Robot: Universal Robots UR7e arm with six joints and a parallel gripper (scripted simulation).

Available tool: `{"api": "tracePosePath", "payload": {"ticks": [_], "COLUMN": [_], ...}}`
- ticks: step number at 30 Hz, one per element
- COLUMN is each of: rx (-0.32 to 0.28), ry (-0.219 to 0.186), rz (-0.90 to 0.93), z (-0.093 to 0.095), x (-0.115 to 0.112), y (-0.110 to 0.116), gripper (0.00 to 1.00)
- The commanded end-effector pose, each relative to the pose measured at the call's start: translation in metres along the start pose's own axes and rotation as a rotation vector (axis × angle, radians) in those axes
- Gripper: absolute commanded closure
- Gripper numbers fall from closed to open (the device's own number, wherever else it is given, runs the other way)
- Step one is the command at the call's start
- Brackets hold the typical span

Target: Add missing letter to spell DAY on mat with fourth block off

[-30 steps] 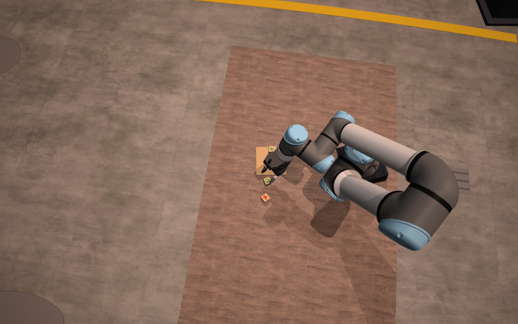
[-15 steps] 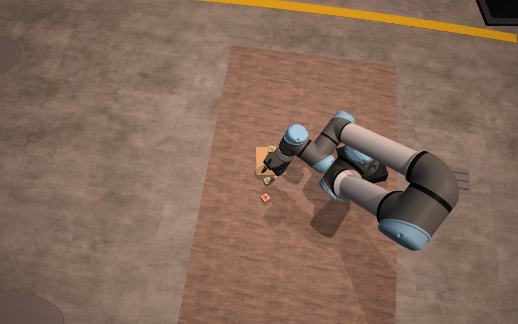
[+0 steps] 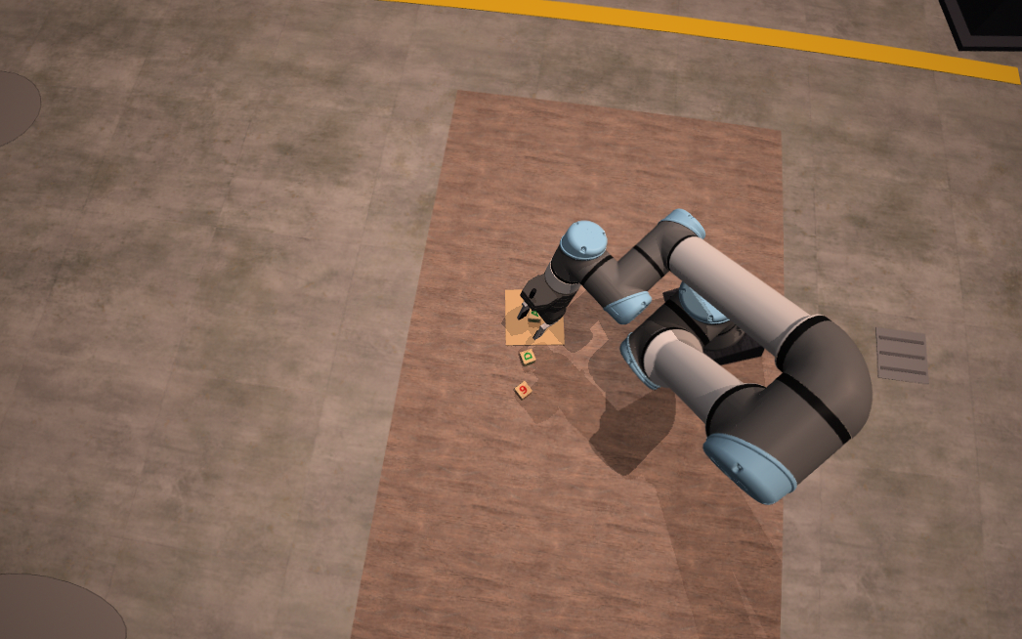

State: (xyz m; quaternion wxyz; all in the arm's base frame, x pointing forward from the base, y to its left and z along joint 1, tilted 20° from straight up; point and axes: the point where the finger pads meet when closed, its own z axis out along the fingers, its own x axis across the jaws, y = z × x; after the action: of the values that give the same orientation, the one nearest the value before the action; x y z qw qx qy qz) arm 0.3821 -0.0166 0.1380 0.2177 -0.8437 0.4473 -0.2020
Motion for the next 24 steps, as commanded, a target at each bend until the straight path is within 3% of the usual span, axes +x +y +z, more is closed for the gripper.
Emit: {"api": "tracePosePath", "payload": {"ticks": [1, 24], "rx": [0.010, 0.016], "ry": [-0.004, -0.003], "rz": [-0.007, -0.007], "z": [-0.0122, -0.0158], "x": [0.0285, 0.0348], "y": [0.0308, 0.0400], "gripper": [0.00, 0.00]}}
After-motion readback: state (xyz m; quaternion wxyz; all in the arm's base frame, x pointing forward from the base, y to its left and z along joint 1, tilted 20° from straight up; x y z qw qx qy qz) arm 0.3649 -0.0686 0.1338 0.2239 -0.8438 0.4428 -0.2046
